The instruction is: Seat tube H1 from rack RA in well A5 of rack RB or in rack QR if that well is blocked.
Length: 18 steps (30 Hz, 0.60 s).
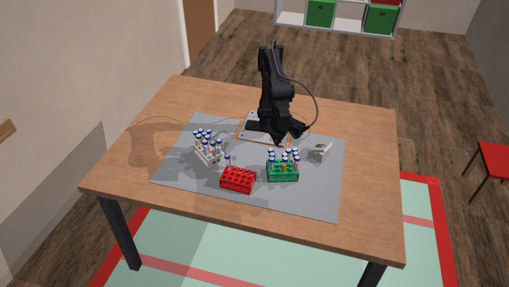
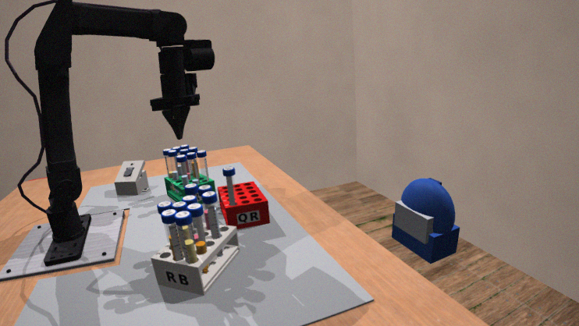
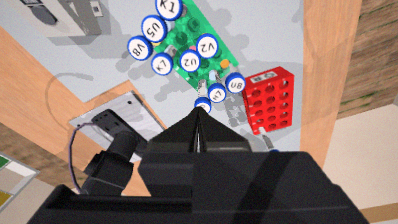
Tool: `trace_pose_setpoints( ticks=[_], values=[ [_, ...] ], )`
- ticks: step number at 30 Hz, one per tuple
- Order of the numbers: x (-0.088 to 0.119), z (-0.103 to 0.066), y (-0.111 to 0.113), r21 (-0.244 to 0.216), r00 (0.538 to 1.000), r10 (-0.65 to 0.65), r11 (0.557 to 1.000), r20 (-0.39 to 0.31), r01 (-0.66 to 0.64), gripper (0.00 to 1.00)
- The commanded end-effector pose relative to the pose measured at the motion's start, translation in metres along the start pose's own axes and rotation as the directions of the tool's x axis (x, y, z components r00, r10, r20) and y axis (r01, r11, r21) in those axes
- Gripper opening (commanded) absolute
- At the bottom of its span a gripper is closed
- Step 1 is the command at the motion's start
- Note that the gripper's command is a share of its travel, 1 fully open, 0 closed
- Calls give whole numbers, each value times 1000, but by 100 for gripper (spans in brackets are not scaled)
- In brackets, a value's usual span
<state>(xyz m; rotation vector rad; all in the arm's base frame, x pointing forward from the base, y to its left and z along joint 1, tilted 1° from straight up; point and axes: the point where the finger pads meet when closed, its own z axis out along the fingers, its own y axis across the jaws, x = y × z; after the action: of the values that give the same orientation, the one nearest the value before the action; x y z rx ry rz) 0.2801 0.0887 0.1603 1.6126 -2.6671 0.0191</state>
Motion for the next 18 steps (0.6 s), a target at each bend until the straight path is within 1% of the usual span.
trace_pose_setpoints(
  ticks=[1,4,7,13,15,17,18],
  values=[
    [-18,-15,6,44,998,-1,999,57,-2,0],
    [-26,-14,16,40,998,-1,999,57,-2,0],
    [-28,-13,18,44,999,0,999,51,-2,0],
    [-46,-5,36,21,1000,0,1000,31,0,0],
    [-47,-5,37,21,1000,0,1000,31,0,0],
    [-44,-12,35,34,999,11,999,51,-12,0],
    [-42,-12,33,36,999,16,999,52,-18,0]
  ],
)
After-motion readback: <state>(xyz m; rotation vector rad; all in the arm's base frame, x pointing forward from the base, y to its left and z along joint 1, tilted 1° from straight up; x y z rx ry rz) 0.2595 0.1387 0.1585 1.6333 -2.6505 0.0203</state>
